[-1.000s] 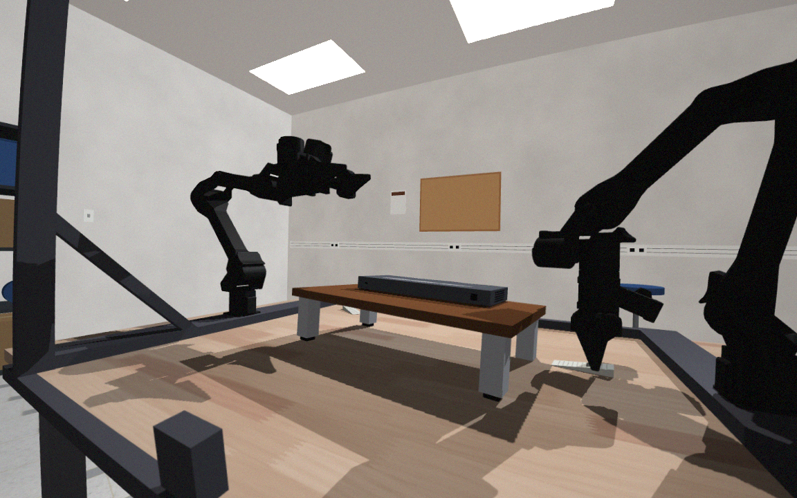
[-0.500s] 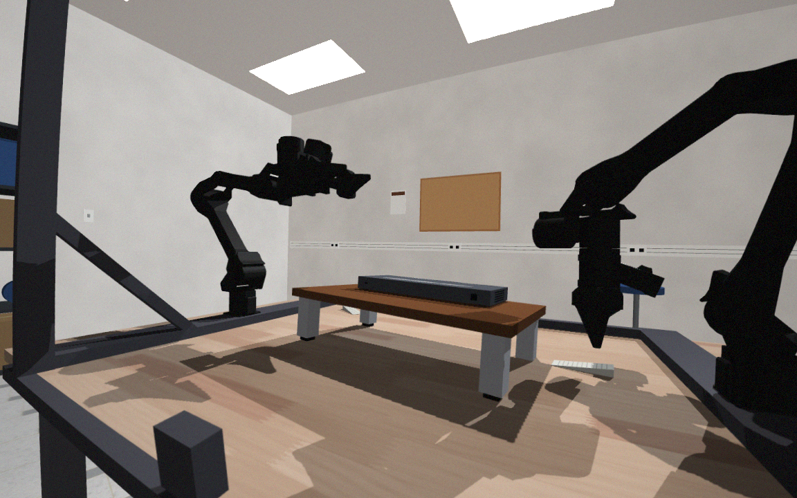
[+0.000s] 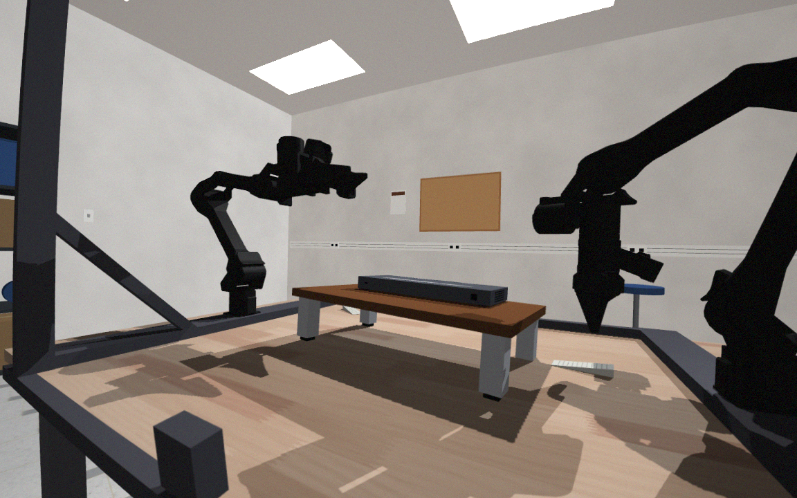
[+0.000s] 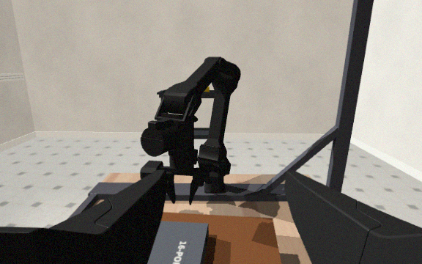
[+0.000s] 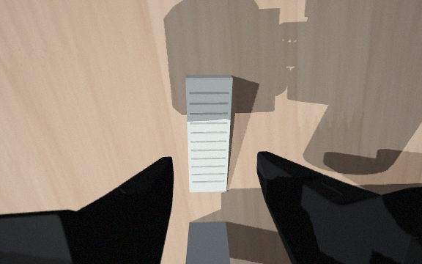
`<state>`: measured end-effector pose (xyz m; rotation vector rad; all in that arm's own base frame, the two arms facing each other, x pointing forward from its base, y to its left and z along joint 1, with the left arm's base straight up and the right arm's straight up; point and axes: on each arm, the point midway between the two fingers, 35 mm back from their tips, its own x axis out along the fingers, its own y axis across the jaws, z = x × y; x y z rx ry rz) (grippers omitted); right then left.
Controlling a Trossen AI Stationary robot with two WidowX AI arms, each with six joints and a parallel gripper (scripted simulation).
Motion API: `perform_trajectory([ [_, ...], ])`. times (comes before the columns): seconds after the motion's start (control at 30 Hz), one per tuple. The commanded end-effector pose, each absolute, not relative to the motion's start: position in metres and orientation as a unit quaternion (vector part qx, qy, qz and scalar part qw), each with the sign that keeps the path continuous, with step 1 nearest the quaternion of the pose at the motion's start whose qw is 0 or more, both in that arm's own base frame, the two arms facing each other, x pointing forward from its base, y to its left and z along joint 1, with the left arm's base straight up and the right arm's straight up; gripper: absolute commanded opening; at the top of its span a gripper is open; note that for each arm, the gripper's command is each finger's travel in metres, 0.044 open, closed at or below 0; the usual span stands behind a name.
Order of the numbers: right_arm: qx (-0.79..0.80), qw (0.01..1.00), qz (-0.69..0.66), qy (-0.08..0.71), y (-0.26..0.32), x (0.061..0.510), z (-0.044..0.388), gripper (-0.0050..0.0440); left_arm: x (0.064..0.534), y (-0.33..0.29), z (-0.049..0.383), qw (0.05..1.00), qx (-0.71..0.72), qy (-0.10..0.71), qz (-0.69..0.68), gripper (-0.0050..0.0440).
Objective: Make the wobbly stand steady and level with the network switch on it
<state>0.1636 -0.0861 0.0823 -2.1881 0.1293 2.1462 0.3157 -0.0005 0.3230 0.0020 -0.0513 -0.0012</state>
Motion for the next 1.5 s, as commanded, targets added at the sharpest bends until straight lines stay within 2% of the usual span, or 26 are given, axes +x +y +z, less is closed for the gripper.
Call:
perform_trajectory([
  [0.0,-0.747,-0.022,0.665,0.019,-0.091,0.182,0.106,0.0186,0.312,0.001,0.34,0.999,0.001,-0.047,0.001,0.0],
  [0.33,-0.777,-0.235,0.577,-0.094,-0.091,0.216,0.162,0.0186,0.312,0.001,0.34,0.999,0.001,-0.047,0.001,0.0],
  [0.37,-0.773,-0.253,0.572,-0.106,-0.09,0.217,0.162,0.0186,0.312,0.001,0.34,0.999,0.001,-0.047,0.001,0.0],
  [0.4,-0.759,-0.26,0.583,-0.128,-0.087,0.214,0.142,0.0186,0.312,0.001,0.34,0.999,0.001,-0.047,0.001,0.0],
  [0.5,-0.759,-0.28,0.572,-0.136,-0.087,0.218,0.137,0.0186,0.312,0.001,0.34,0.999,0.001,-0.047,0.001,0.0],
  [0.57,-0.769,-0.334,0.528,-0.136,-0.089,0.232,0.156,0.0186,0.312,0.001,0.34,0.999,0.001,-0.047,0.001,0.0],
  [0.97,-0.697,-0.57,0.387,-0.197,-0.078,0.269,0.176,0.0186,0.334,-0.011,0.303,0.971,-0.226,0.078,0.0,-0.0005],
  [1.03,-0.697,-0.57,0.387,-0.197,-0.078,0.269,0.176,0.0186,0.334,-0.011,0.303,0.971,-0.226,0.078,0.0,-0.0005],
  [1.23,-0.634,-0.677,0.314,-0.204,-0.071,0.286,0.193,0.0186,0.339,-0.014,0.289,0.941,-0.313,0.124,0.019,-0.005],
  [1.47,-0.54,-0.786,0.231,-0.195,-0.061,0.301,0.214,0.0186,0.342,-0.02,0.269,0.884,-0.427,0.184,0.057,-0.005],
])
